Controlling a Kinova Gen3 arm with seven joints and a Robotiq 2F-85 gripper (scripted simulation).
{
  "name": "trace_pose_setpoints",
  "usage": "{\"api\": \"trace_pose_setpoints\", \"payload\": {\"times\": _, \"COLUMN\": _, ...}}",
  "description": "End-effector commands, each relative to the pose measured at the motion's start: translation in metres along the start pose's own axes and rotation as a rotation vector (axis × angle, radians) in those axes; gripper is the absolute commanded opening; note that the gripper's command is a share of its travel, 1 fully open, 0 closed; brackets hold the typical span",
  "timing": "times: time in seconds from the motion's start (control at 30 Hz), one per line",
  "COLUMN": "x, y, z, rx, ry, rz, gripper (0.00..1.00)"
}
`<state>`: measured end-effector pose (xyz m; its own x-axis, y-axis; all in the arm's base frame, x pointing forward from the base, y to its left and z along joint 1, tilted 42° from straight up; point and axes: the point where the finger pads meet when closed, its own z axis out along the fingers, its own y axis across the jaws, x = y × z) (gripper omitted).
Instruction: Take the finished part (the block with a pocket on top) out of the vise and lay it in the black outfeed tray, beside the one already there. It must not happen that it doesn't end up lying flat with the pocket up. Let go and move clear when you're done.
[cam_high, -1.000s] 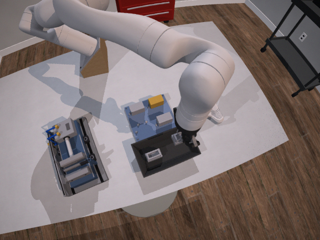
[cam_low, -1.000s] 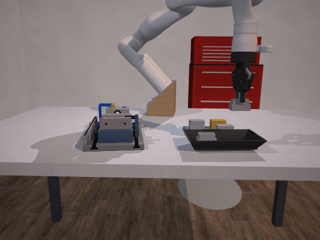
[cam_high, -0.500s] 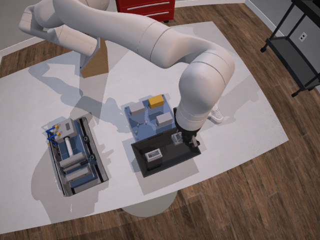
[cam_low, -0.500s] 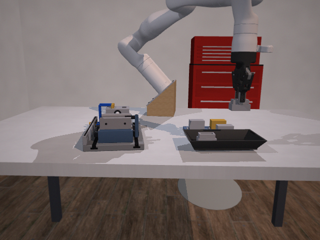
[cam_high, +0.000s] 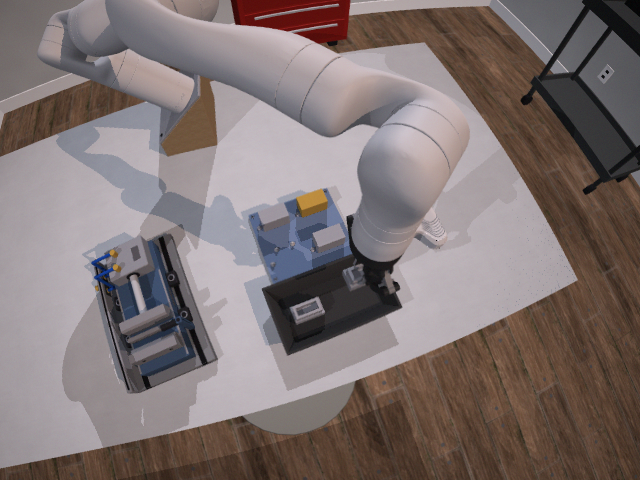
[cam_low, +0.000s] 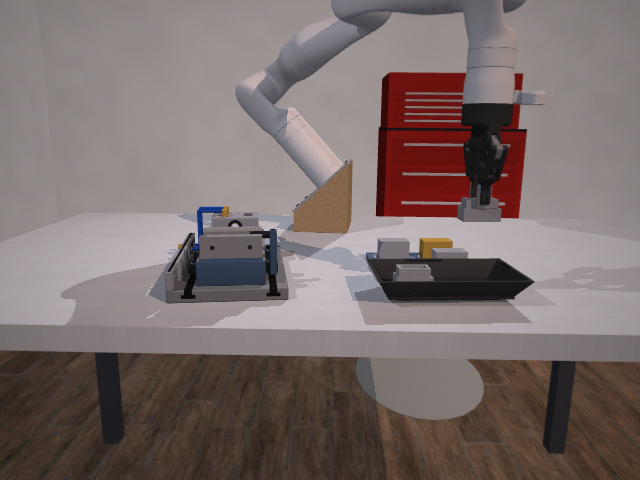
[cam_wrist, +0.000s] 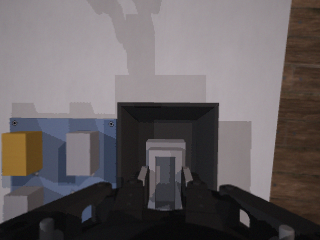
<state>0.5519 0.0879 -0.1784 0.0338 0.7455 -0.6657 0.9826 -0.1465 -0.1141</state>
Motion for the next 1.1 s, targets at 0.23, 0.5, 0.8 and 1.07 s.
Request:
{"api": "trace_pose_setpoints", "payload": {"times": 0.23, "x": 0.000, "y": 0.001, "z": 0.000, "rx": -0.002, "ry": 0.001, "rz": 0.000, "gripper": 0.00}}
{"api": "trace_pose_setpoints", "payload": {"times": 0.5, "x": 0.000, "y": 0.001, "z": 0.005, "rx": -0.002, "ry": 0.001, "rz": 0.000, "gripper": 0.00}}
{"api": "trace_pose_setpoints", "payload": {"times": 0.8, "x": 0.000, "y": 0.001, "z": 0.012, "rx": -0.002, "ry": 0.001, "rz": 0.000, "gripper": 0.00}}
{"api": "trace_pose_setpoints", "payload": {"times": 1.07, "x": 0.001, "y": 0.001, "z": 0.024, "rx": -0.002, "ry": 0.001, "rz": 0.000, "gripper": 0.00}}
